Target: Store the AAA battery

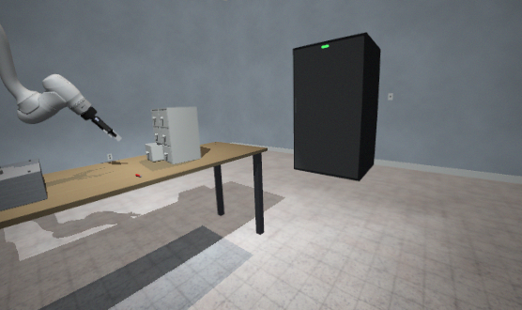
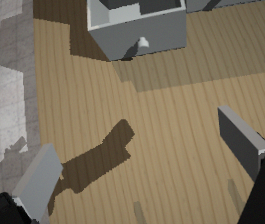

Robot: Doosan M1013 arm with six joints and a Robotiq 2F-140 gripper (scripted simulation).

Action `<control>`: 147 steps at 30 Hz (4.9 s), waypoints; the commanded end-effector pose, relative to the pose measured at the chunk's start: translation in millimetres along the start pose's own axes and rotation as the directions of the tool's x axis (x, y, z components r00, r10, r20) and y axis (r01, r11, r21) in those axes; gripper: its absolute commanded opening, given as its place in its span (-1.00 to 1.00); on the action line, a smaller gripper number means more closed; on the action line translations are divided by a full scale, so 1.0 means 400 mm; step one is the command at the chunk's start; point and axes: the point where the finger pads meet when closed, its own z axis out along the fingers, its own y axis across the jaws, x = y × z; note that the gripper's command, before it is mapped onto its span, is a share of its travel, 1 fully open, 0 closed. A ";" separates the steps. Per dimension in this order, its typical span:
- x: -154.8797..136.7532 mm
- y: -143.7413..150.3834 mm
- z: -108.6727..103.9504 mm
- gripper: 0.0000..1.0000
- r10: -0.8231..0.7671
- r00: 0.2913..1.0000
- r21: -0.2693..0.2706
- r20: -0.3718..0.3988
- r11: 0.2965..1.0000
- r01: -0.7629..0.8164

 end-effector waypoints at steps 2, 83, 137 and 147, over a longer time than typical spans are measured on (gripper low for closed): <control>0.006 0.004 0.041 1.00 -0.016 0.965 -0.078 -0.262 0.997 -0.005; -0.006 0.046 0.358 -1.00 -0.054 0.845 -0.134 -0.533 0.991 -0.021; 0.027 0.050 0.384 -1.00 -0.054 0.845 -0.134 -0.533 0.991 -0.021; 0.051 0.053 0.402 -1.00 -0.054 0.845 -0.134 -0.533 0.991 -0.021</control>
